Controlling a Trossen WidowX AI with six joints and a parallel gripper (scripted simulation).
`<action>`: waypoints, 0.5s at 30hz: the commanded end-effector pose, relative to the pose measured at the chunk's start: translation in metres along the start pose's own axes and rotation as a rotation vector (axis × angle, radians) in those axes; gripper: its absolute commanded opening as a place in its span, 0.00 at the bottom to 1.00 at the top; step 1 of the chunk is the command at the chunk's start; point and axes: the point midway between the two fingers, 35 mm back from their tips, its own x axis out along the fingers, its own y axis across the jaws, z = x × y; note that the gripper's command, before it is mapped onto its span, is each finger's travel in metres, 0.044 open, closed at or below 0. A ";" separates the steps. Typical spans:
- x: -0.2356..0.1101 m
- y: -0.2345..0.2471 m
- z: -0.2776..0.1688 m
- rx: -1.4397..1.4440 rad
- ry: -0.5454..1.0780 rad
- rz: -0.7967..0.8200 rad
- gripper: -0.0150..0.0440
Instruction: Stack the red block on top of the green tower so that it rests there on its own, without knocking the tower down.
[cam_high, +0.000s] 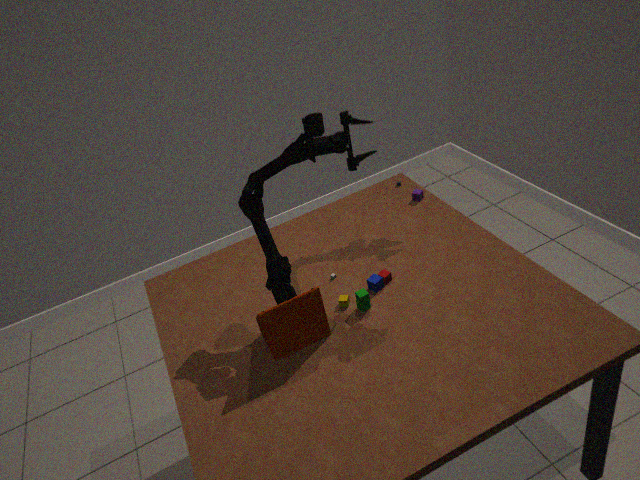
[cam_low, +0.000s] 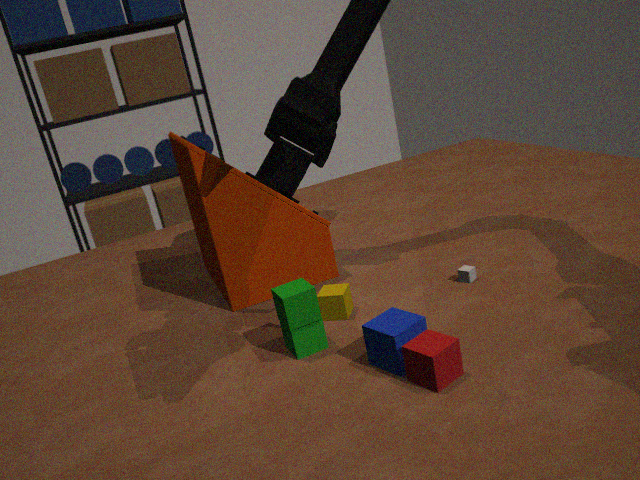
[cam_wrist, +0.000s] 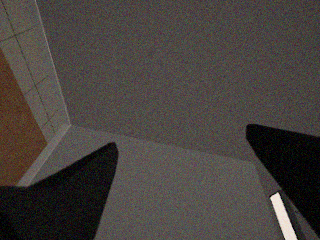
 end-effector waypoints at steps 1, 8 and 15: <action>0.032 0.070 0.008 0.151 -0.040 0.240 1.00; 0.055 0.188 0.027 0.413 -0.037 0.652 1.00; 0.040 0.303 0.051 0.691 0.082 1.089 1.00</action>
